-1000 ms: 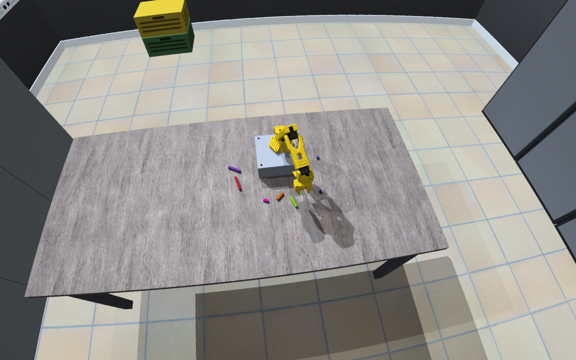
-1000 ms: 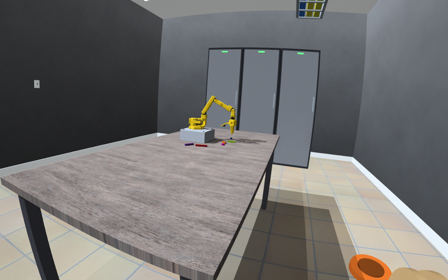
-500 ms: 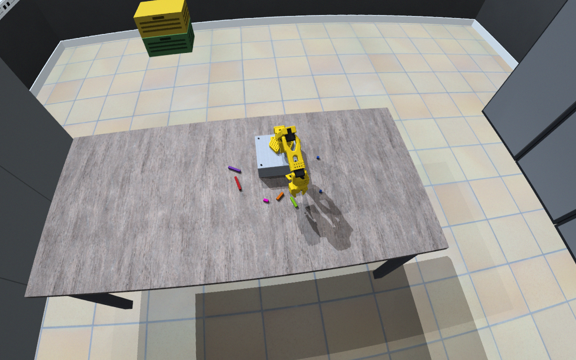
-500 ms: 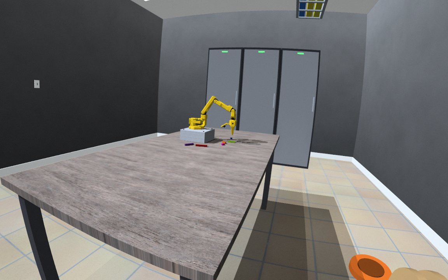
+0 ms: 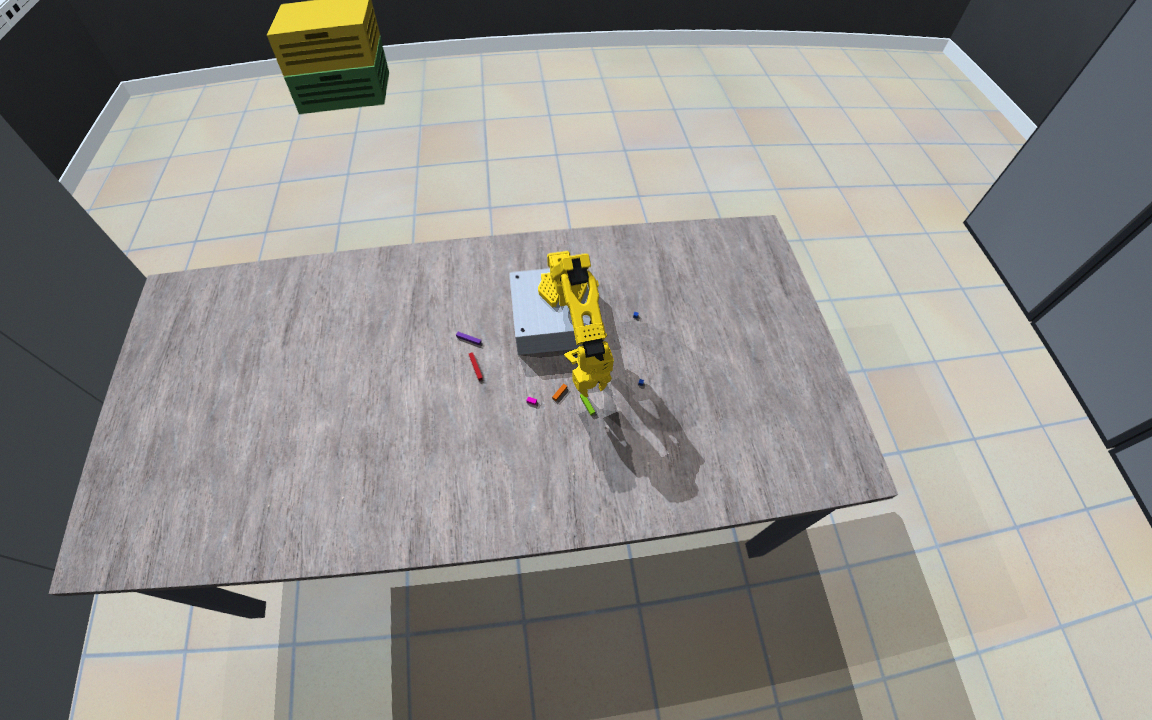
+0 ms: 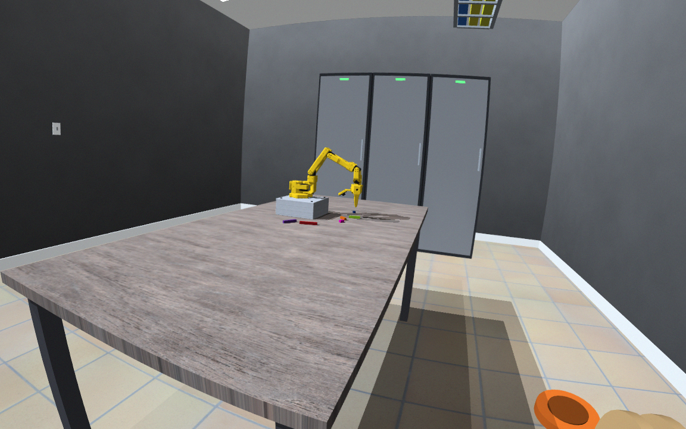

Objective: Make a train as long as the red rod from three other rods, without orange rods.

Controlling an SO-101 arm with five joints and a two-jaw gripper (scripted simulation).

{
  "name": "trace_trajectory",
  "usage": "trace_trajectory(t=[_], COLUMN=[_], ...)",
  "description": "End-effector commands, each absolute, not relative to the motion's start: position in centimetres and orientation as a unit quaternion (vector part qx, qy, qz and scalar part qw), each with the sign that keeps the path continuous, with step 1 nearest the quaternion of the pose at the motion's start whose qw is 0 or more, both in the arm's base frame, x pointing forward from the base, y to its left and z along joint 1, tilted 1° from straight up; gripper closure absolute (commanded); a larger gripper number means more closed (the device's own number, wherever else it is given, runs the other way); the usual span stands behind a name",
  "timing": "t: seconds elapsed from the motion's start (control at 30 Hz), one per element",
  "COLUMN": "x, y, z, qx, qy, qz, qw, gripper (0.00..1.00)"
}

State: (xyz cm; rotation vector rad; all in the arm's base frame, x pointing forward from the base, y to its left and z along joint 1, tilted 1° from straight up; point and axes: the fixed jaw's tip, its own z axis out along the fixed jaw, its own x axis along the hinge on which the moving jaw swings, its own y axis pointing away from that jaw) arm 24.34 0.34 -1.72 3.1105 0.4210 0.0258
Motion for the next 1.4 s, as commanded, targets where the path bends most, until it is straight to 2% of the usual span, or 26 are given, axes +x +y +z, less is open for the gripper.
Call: trace_trajectory(t=[0.0, 1.37], x=[24.23, 24.07], y=[0.01, -0.43], z=[-1.84, -2.26], qx=[0.991, 0.991], qy=[0.135, 0.136], qz=[0.001, -0.008], qw=[0.000, -0.001], gripper=[0.81, 0.81])
